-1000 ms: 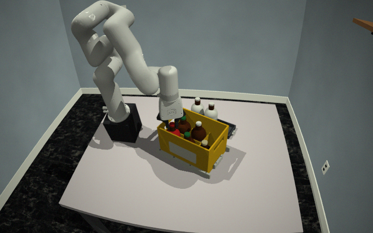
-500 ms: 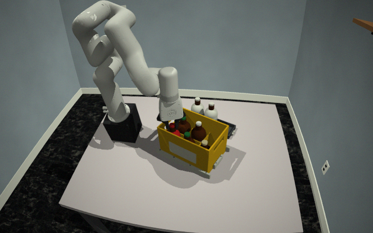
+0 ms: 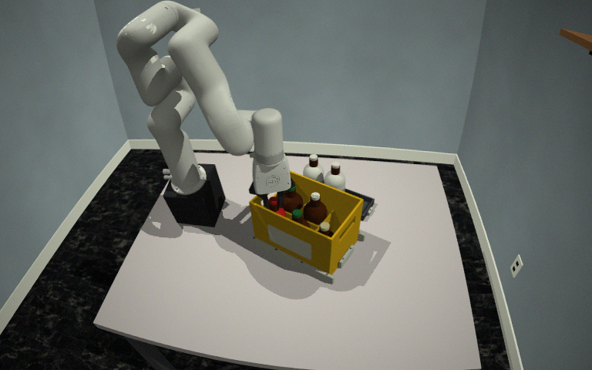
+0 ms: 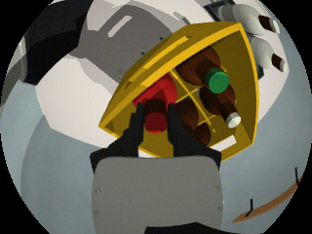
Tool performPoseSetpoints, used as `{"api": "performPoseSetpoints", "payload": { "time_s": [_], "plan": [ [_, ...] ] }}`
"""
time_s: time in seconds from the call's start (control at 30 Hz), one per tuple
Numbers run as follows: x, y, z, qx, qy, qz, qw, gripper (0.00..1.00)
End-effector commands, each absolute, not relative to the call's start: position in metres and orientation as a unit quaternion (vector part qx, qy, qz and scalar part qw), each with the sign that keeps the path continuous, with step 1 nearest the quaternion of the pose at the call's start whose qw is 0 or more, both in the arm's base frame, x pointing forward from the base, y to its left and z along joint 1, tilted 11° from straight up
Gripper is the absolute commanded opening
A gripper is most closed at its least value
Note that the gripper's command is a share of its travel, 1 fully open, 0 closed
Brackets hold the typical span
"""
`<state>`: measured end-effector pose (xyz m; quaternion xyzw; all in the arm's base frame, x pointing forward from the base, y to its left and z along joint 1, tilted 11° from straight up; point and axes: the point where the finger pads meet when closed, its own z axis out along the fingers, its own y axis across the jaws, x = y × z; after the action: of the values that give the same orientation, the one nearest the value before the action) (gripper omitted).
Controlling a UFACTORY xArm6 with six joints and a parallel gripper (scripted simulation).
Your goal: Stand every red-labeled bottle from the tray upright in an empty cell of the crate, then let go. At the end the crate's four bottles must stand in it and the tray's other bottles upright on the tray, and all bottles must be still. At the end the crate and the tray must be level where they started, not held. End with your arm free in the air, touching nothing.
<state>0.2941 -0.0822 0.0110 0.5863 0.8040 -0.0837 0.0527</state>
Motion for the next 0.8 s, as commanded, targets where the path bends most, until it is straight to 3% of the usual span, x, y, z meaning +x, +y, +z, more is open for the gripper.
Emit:
{"api": "performPoseSetpoints", "payload": {
  "time_s": [0.0, 0.77],
  "plan": [
    [0.2956, -0.0825, 0.0107, 0.586, 0.804, -0.083, 0.054, 0.0],
    [0.2955, -0.0836, 0.0058, 0.586, 0.804, -0.083, 0.054, 0.0]
  ]
}}
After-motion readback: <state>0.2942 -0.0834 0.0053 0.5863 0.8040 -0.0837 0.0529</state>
